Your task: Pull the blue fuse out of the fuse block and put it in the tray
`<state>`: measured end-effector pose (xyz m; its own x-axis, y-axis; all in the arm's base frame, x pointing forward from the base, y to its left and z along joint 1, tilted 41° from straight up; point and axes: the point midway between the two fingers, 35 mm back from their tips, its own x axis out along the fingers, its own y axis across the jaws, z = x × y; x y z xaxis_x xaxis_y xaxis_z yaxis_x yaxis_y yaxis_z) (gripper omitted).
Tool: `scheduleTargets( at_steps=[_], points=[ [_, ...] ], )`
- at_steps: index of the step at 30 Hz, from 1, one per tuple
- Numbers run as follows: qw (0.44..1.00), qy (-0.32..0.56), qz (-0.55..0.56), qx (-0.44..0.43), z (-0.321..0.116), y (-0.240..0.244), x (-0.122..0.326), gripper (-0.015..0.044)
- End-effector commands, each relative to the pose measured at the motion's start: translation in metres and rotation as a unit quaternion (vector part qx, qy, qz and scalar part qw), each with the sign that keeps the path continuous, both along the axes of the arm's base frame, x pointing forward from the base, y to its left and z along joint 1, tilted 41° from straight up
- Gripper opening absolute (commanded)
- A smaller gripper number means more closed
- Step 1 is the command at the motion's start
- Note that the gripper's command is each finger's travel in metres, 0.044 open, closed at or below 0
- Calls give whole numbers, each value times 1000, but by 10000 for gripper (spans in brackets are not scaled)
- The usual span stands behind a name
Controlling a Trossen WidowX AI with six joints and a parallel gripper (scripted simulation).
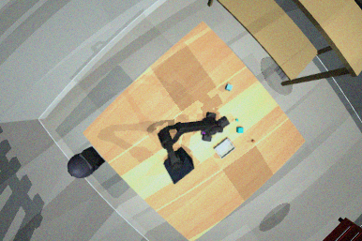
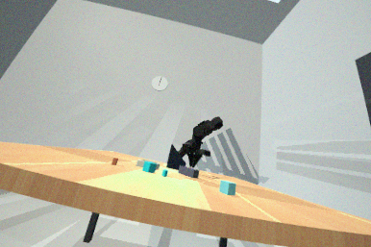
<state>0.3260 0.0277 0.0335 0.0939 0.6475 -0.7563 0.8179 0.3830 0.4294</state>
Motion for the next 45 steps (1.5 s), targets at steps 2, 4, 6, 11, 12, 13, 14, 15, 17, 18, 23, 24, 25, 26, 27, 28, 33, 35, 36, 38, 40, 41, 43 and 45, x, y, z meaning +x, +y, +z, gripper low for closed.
scheduleTargets(
  at_steps=[2, 4, 6, 11, 12, 13, 14, 15, 17, 18, 23, 24, 25, 26, 27, 28, 33, 35, 36, 38, 40, 41, 43, 45],
  points=[
    [1000, 3, 0, 3, -2, 3, -1, 74],
    [1000, 3, 0, 3, -2, 3, -1, 74],
    [1000, 3, 0, 3, -2, 3, -1, 74],
    [1000, 3, 0, 3, -2, 3, -1, 74],
    [1000, 3, 0, 3, -3, 4, -1, 74],
    [1000, 3, 0, 3, -3, 4, -1, 74],
    [1000, 3, 0, 3, -4, 4, -1, 74],
    [1000, 3, 0, 3, -4, 5, -1, 74],
    [1000, 3, 0, 3, -6, 6, -1, 74],
    [1000, 3, 0, 3, -7, 7, -1, 74],
    [1000, 3, 0, 3, -10, 9, -1, 74],
    [1000, 3, 0, 3, -10, 10, -1, 74],
    [1000, 3, 0, 3, -10, 10, -1, 74],
    [1000, 3, 0, 3, -10, 10, -1, 74],
    [1000, 3, 0, 3, -10, 10, -1, 74],
    [1000, 3, 0, 3, -10, 10, -1, 74],
    [1000, 2, 1, 1, -9, 8, 0, 61],
    [1000, 2, 1, 1, -9, 8, 0, 47],
    [1000, 2, 1, 1, -9, 8, 0, 41],
    [1000, 2, 1, 1, -9, 8, 0, 27],
    [1000, 2, 1, 1, -9, 8, 0, 14],
    [1000, 2, 1, 1, -9, 8, 0, 7],
    [1000, 2, 1, 1, -9, 8, 0, 0],
    [1000, 2, 1, 1, -9, 8, 0, 0]
  ],
)
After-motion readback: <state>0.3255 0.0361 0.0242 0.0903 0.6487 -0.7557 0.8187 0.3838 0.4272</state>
